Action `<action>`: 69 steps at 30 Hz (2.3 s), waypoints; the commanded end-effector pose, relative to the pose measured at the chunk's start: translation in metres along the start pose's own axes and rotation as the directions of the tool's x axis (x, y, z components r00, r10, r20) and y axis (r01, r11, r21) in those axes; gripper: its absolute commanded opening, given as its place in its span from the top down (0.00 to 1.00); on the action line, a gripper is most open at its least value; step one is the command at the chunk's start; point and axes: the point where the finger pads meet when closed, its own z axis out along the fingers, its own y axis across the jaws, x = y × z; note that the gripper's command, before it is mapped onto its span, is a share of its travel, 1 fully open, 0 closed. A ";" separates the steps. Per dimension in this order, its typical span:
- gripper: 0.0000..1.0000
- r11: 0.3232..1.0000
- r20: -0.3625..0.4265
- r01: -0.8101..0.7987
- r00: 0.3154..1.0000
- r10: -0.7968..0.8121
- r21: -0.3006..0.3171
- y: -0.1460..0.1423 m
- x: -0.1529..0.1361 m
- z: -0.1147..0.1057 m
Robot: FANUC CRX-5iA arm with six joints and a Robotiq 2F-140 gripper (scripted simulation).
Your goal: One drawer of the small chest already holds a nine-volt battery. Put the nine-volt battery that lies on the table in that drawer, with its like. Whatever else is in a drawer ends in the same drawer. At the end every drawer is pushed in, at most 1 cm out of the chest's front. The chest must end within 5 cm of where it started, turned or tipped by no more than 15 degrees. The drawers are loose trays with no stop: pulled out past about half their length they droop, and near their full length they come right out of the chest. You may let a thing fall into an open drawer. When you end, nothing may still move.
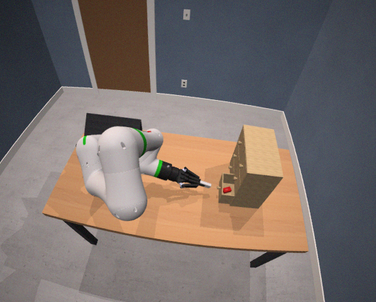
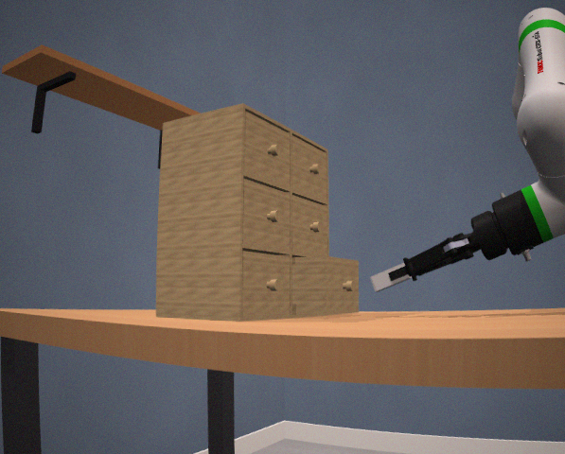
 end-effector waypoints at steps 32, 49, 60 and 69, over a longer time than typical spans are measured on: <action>1.00 1.000 0.003 0.000 1.000 0.000 0.000 0.000 -0.002 0.001; 1.00 1.000 0.003 0.000 1.000 0.000 0.000 0.000 0.001 0.010; 1.00 1.000 0.003 0.000 1.000 0.000 0.000 0.000 0.007 0.024; 1.00 1.000 0.003 0.000 1.000 0.000 0.000 0.000 0.011 0.036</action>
